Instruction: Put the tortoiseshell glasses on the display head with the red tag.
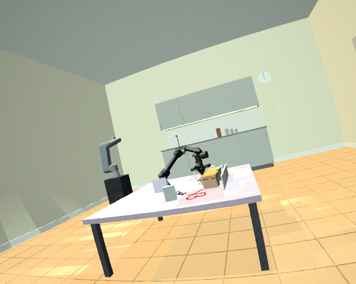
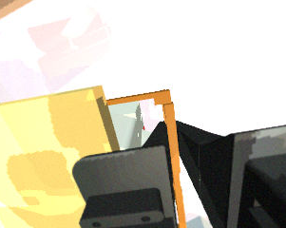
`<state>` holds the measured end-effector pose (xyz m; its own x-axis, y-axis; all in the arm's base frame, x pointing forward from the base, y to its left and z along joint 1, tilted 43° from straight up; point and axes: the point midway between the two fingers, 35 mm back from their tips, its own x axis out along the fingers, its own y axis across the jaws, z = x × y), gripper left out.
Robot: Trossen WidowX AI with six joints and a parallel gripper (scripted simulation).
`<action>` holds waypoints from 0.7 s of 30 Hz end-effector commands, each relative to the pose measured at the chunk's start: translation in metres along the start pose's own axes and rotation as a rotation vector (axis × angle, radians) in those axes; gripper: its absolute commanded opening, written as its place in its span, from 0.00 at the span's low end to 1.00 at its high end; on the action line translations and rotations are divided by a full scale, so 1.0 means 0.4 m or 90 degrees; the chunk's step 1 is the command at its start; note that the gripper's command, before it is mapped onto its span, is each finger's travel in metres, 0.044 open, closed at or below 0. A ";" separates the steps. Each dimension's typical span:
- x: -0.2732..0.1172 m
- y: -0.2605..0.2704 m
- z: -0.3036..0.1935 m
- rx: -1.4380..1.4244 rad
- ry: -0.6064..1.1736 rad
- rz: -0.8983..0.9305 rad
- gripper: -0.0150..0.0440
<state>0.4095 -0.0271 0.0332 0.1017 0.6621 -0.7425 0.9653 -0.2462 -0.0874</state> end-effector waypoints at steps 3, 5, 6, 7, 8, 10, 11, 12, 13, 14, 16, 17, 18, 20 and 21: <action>0.002 0.000 -0.002 0.002 0.003 0.000 0.25; 0.002 0.000 -0.002 0.002 0.003 0.000 0.25; 0.002 0.000 -0.002 0.002 0.003 0.000 0.25; 0.002 0.000 -0.002 0.002 0.003 0.000 0.25; 0.002 0.000 -0.002 0.002 0.003 0.000 0.25; 0.002 0.000 -0.002 0.002 0.003 0.000 0.25; 0.002 0.000 -0.002 0.002 0.003 0.000 0.25; 0.002 0.000 -0.002 0.002 0.003 0.000 0.25; 0.002 0.000 -0.002 0.002 0.003 0.000 0.25; 0.002 0.000 -0.002 0.002 0.003 0.000 0.25; 0.002 0.000 -0.002 0.002 0.003 0.000 0.25; 0.002 0.000 -0.002 0.002 0.003 0.000 0.25; 0.002 0.000 -0.002 0.002 0.003 0.000 0.25; 0.001 0.000 0.000 0.000 0.000 0.000 0.26; 0.002 0.000 0.000 0.000 0.001 0.000 0.25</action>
<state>0.4095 -0.0271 0.0332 0.1017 0.6621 -0.7425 0.9653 -0.2463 -0.0874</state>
